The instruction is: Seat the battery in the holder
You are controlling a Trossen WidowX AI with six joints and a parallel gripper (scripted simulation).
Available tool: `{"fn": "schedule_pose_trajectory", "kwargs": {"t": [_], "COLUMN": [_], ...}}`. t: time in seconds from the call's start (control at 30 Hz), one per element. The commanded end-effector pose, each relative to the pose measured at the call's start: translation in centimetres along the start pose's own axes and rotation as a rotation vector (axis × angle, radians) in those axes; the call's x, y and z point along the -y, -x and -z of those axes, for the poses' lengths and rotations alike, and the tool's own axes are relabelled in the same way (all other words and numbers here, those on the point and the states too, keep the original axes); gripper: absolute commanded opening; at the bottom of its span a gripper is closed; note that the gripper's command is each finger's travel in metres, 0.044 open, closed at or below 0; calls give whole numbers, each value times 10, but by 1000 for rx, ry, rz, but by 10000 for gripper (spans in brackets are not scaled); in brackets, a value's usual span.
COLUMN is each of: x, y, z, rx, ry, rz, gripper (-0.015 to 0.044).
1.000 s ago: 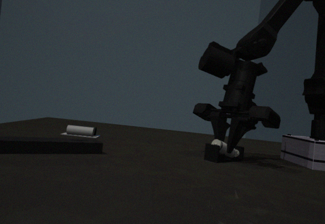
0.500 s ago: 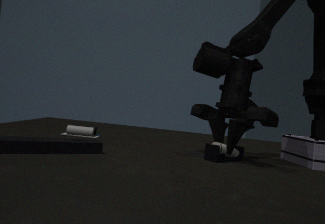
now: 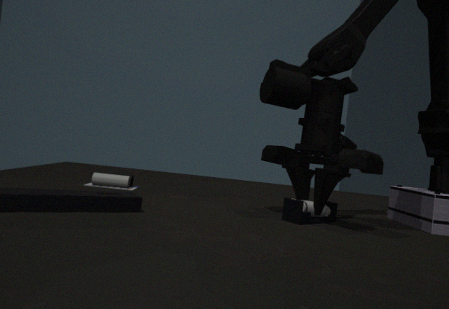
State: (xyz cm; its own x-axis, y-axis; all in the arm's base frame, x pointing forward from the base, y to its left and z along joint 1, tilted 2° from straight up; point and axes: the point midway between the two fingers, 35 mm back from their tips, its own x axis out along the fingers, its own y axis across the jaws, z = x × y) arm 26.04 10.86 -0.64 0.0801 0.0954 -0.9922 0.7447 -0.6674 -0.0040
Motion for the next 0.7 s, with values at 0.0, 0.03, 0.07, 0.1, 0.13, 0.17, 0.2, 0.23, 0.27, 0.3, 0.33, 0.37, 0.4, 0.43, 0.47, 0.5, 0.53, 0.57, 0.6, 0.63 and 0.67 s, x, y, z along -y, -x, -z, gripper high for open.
{"fn": "schedule_pose_trajectory", "kwargs": {"t": [0.0,0.03,0.07,0.1,0.13,0.17,0.2,0.23,0.27,0.3,0.33,0.37,0.4,0.43,0.47,0.5,0.53,0.57,0.6,0.63,0.67], "x": [1,1,1,1,1,1,1,1,1,1,1,1,1,1,1,1,1,1,1,1,1], "y": [-2,-2,-2,-2,-2,-2,-2,-2,-2,-2,-2,-2,-2,-2,-2,-2,-2,-2,-2,-2,-2], "z": [-3,-3,-3,-2,-2,-1,-1,-1,0,0,0,0,0,1,2,2,3,4,5,6,7], "rx": [43,49,55,60,65,71,76,81,86,91,93,93,93,93,94,94,94,94,94,95,95], "ry": [-2,-2,-1,-1,0,0,1,1,1,2,2,2,2,2,2,2,2,2,2,2,2], "rz": [1,1,1,1,1,1,1,1,1,1,1,1,1,1,1,1,1,1,1,1,1], "gripper": [74,74,74,74,74,74,74,74,74,74,74,74,74,74,74,74,74,74,74,74,74]}}
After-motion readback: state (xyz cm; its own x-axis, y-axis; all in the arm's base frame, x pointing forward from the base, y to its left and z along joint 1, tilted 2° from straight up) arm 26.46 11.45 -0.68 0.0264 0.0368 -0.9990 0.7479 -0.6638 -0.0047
